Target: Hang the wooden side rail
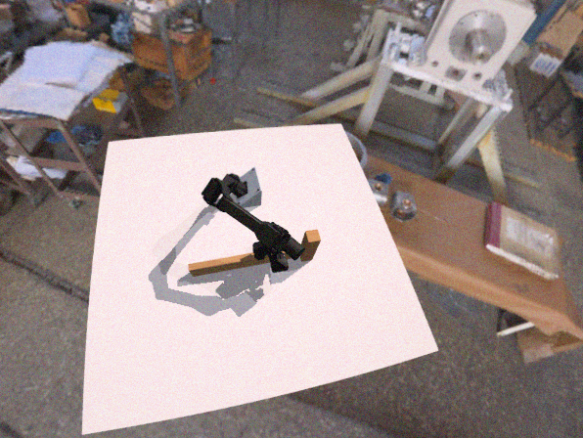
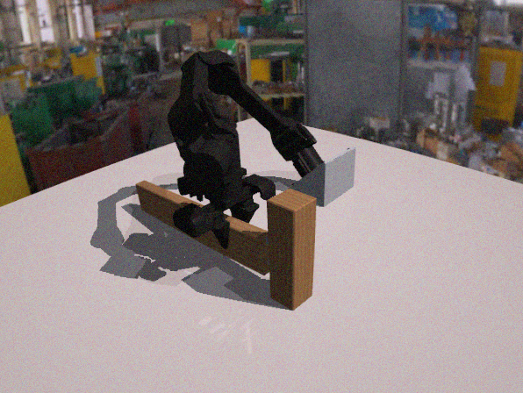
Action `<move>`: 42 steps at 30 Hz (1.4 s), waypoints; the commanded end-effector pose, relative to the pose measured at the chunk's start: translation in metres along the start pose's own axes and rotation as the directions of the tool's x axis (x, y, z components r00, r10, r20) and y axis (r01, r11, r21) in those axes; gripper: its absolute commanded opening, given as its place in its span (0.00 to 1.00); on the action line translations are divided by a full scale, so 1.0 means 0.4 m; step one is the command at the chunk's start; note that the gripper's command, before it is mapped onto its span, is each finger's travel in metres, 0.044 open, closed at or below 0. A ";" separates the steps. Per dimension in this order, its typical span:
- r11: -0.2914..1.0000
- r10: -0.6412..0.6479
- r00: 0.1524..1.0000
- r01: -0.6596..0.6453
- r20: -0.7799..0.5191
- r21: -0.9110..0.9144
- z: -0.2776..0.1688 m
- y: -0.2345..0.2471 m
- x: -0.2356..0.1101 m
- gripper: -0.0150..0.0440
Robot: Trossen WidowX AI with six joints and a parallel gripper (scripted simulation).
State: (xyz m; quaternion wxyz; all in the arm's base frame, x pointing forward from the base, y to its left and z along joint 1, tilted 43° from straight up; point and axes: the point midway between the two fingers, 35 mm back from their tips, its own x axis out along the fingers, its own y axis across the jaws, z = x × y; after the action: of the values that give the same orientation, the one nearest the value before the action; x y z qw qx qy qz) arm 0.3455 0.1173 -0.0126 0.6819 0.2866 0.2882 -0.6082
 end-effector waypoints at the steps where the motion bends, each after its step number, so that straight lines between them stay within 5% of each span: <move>1: 1.000 0.012 1.000 -0.012 -0.006 -0.001 -0.009 0.004 -0.013 0.25; 42: 1.000 0.012 1.000 -0.012 -0.006 -0.001 -0.019 -0.001 -0.008 0.25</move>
State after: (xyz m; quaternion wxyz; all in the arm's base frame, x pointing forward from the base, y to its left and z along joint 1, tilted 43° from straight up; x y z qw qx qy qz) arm 0.3448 0.1200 -0.0157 0.6834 0.2866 0.2876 -0.6067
